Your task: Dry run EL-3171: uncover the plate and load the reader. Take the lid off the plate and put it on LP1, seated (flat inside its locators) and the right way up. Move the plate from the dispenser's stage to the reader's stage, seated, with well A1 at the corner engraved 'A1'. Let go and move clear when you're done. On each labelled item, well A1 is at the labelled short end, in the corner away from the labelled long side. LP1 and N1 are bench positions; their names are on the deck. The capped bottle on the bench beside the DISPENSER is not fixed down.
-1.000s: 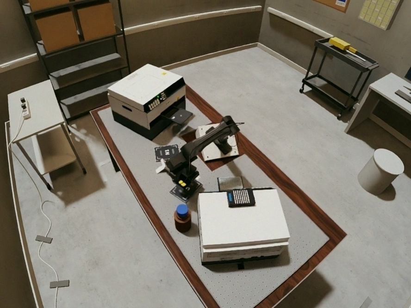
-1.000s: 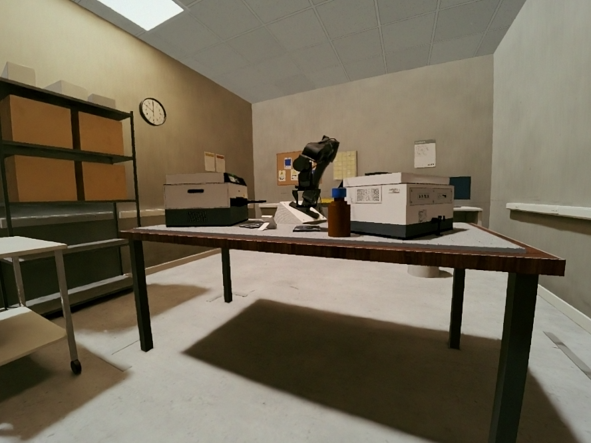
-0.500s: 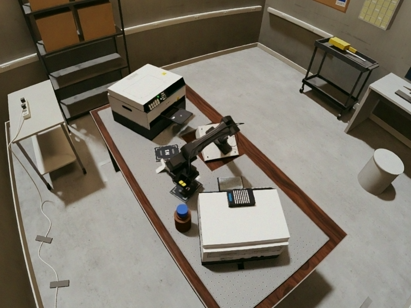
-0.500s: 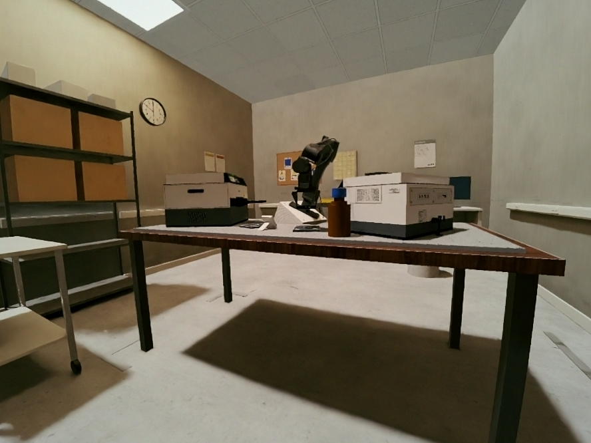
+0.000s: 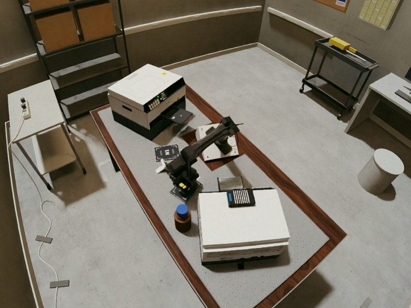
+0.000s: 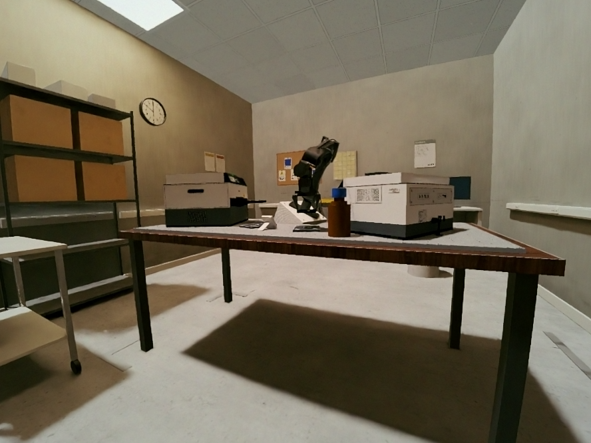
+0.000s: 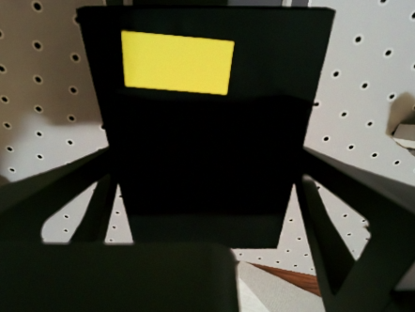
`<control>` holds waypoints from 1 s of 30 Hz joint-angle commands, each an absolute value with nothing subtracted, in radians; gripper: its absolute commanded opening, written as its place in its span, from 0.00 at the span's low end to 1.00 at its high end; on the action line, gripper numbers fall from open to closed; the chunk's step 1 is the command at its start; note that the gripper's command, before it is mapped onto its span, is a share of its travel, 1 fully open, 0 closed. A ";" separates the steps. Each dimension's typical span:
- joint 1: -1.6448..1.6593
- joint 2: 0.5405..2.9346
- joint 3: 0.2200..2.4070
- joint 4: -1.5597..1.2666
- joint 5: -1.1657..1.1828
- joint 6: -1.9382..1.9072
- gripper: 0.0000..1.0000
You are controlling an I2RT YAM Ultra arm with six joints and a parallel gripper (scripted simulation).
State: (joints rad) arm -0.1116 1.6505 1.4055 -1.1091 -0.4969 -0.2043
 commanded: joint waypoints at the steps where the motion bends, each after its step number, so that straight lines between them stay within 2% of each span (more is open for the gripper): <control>1: -0.120 1.655 1.386 -1.069 -0.487 -0.185 0.85; 30: -0.056 1.677 1.315 -0.927 -0.478 -0.129 0.85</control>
State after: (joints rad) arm -0.0563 1.6863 1.3254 -0.9703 -0.4808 -0.1478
